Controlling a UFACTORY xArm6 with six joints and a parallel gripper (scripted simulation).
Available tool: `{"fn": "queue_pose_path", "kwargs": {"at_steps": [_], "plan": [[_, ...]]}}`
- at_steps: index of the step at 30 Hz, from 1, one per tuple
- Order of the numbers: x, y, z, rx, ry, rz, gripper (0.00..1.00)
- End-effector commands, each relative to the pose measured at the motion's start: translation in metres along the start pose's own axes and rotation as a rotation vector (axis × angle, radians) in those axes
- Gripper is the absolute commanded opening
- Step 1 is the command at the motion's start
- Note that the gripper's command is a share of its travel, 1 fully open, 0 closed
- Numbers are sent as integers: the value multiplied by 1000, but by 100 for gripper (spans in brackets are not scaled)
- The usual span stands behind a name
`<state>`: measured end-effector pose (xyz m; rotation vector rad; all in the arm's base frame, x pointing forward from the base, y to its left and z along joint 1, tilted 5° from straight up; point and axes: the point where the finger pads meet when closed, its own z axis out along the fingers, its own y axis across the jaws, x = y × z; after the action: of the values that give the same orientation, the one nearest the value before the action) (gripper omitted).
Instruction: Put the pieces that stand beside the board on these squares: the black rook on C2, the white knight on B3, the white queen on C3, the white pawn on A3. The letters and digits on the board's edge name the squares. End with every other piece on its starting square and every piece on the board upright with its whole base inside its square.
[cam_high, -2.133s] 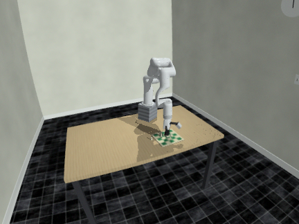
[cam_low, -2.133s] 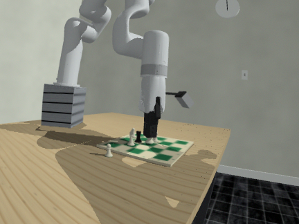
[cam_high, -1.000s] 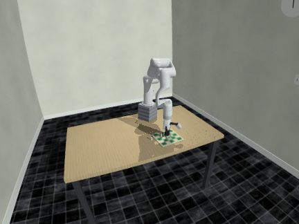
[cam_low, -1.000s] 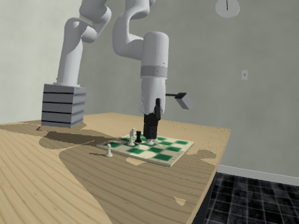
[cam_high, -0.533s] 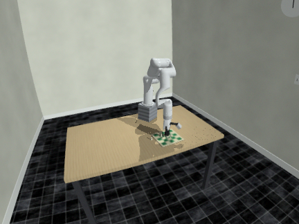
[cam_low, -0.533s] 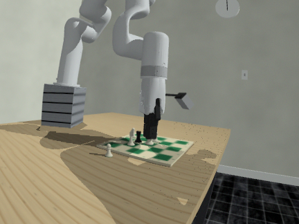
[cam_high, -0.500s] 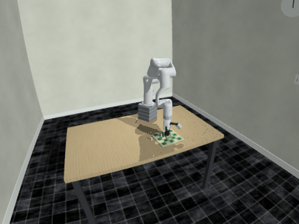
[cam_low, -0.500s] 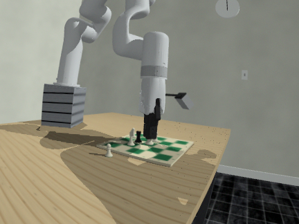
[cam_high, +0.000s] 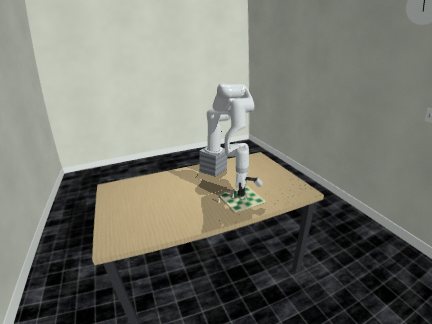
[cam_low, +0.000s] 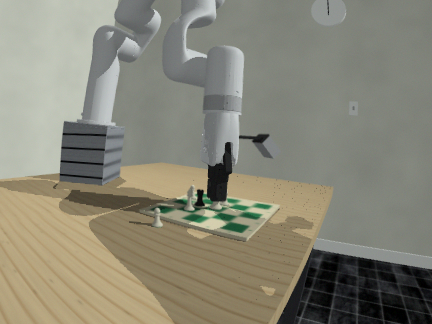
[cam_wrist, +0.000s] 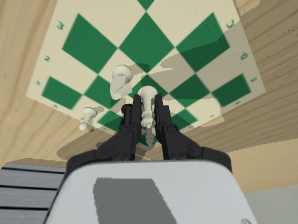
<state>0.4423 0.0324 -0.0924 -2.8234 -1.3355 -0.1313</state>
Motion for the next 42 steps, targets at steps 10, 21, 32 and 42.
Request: {"fn": "queue_pose_path", "kwargs": {"at_steps": [10,21,32,42], "plan": [[1,1,-1,-3,2,0,42],[1,1,-3,-3,2,0,42],[1,1,-34,-3,2,0,42],[1,1,-83,-3,2,0,42]]}}
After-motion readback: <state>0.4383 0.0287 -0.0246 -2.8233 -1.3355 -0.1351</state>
